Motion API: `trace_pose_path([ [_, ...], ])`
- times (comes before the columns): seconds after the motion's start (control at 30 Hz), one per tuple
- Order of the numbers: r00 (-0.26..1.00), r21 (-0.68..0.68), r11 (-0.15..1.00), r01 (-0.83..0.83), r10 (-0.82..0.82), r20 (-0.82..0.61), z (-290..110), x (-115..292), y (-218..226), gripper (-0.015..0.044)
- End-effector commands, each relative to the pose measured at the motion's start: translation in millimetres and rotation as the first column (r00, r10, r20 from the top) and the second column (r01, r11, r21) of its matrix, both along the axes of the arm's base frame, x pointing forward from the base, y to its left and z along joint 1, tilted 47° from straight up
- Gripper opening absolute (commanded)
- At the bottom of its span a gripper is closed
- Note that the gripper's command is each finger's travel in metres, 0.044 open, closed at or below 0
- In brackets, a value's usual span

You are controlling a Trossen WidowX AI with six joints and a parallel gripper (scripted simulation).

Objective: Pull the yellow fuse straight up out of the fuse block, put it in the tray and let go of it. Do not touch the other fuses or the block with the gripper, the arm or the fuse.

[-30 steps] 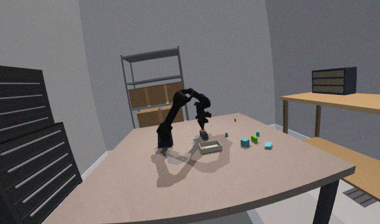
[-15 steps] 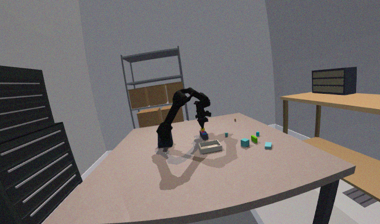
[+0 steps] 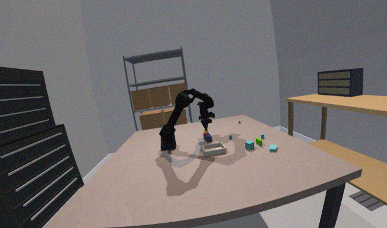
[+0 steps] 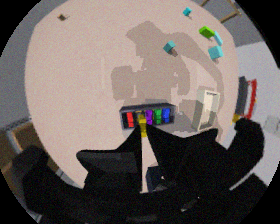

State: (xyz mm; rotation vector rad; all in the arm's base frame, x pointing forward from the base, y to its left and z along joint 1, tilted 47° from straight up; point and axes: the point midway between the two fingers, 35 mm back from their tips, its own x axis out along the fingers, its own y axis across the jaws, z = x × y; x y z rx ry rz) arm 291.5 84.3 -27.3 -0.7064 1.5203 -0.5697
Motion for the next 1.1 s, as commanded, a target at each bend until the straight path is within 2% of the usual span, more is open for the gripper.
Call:
trace_pose_path([
  [0.0,1.000,0.005,1.000,0.005,-0.005,0.003,4,0,4,0.0000],
  [0.5,1.000,0.007,1.000,0.005,-0.005,0.002,19,2,14,0.0000],
  [1.07,1.000,0.024,1.000,-0.003,0.003,0.002,114,28,-71,0.0000],
])
